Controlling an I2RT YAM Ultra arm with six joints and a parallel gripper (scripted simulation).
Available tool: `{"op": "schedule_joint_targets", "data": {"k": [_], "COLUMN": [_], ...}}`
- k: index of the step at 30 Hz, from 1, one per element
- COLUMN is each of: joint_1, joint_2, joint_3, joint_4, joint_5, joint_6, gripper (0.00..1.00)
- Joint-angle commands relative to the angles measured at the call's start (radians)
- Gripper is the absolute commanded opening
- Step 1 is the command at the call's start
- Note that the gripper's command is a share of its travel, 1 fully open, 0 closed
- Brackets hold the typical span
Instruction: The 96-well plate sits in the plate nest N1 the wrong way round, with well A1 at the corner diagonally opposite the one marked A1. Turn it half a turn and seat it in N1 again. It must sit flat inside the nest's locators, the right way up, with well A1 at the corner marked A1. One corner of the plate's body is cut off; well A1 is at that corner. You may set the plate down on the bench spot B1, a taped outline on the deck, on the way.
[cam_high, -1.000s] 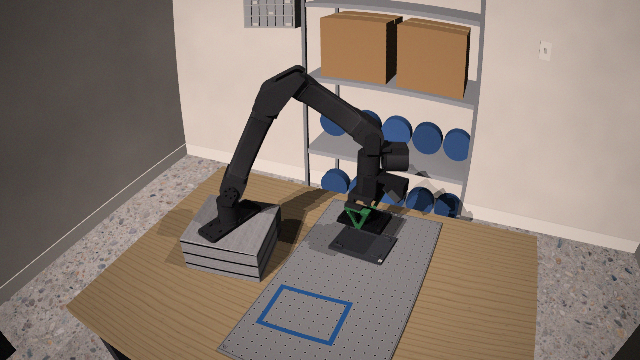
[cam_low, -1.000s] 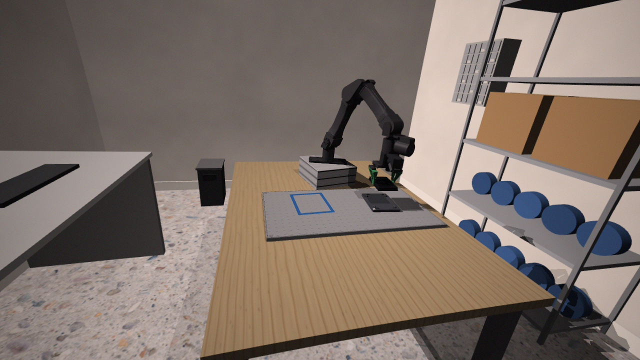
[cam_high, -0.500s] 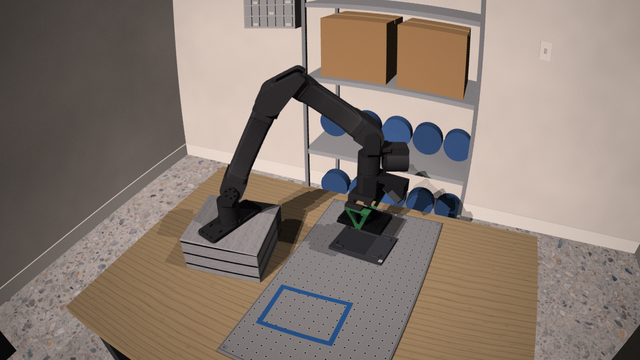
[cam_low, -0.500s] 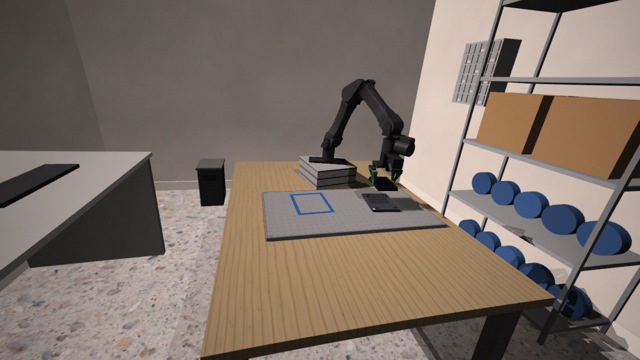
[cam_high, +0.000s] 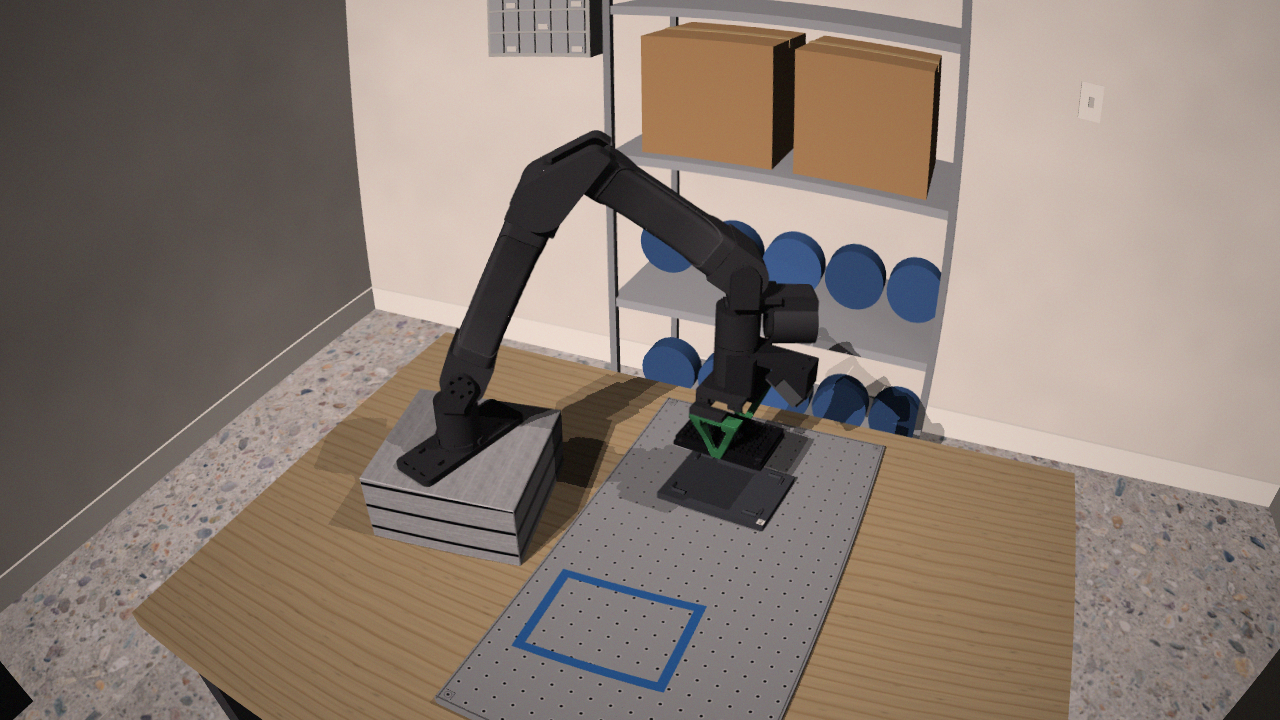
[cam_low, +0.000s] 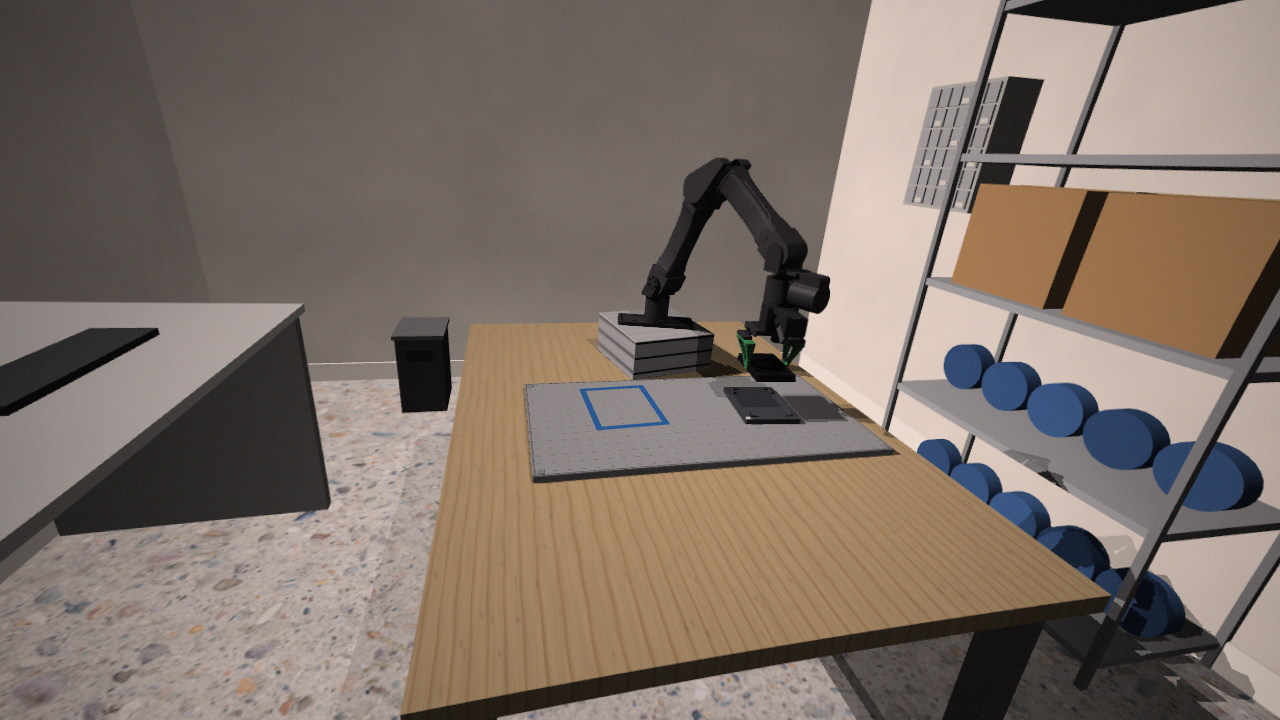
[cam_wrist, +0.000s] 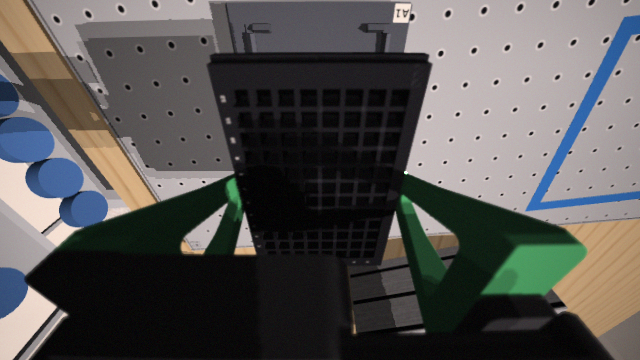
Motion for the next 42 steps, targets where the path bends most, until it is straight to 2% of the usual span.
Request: {"op": "schedule_joint_targets", "data": {"k": [1,6,21,23,26,42], "joint_1": [0.0,0.0,-0.125,-0.125,-0.151,-0.286], "joint_2": [-0.015,-0.015,-0.097,-0.097,-0.111,-0.163], "joint_3": [0.006,0.006,-0.12,-0.12,-0.141,-0.221], "joint_4": [0.002,0.002,0.046,0.046,0.054,0.081], "joint_5": [0.004,0.004,0.0,0.0,-0.001,-0.005], "joint_6": [0.001,0.001,-0.624,-0.624,-0.75,-0.884], "gripper": [0.0,0.0,0.0,0.0,0.0,0.0]}}
